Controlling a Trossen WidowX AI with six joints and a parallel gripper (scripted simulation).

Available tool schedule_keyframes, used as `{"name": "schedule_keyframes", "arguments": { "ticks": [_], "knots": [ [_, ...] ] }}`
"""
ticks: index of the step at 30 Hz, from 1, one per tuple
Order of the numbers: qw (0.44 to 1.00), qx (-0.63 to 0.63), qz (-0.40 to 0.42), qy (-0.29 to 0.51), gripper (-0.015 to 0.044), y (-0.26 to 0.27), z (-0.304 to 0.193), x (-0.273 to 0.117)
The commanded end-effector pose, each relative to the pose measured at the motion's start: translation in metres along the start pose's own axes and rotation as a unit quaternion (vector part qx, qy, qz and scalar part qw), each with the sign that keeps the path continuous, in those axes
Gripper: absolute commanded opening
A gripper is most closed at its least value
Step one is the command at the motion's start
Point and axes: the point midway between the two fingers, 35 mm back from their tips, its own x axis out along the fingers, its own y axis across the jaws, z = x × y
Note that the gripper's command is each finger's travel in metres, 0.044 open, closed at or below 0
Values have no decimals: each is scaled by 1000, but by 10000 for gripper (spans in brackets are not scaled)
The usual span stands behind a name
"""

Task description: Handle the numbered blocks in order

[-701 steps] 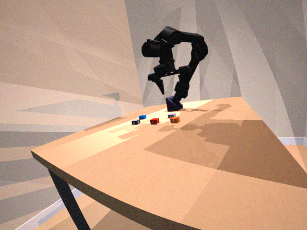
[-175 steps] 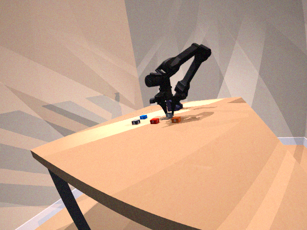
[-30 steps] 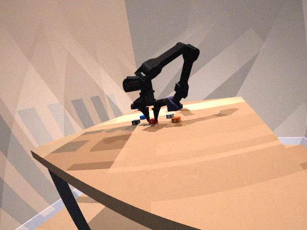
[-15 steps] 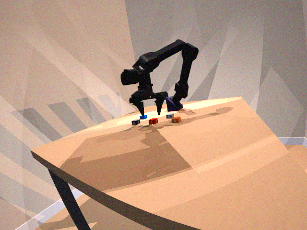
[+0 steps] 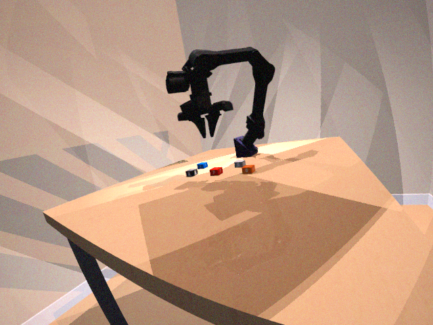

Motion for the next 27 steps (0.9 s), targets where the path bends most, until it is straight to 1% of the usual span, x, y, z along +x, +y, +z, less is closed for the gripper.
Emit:
{"name": "schedule_keyframes", "arguments": {
  "ticks": [1, 5, 9, 11, 18, 20, 25, 27],
  "knots": [
    [1000, -5, 0, 6, 120, 1, 0, 2],
    [1000, -5, -1, 6, 120, -9, 1, 1],
    [1000, -5, -3, 5, 120, -73, 4, 0],
    [1000, -5, -3, 5, 120, -94, 2, 1],
    [1000, -5, -3, 5, 120, -97, 2, 1],
    [1000, -5, -3, 5, 172, -97, 3, 9],
    [1000, -6, -2, 5, 304, -97, 2, 73],
    [1000, -6, -2, 5, 356, -96, 1, 82]
  ]
}}
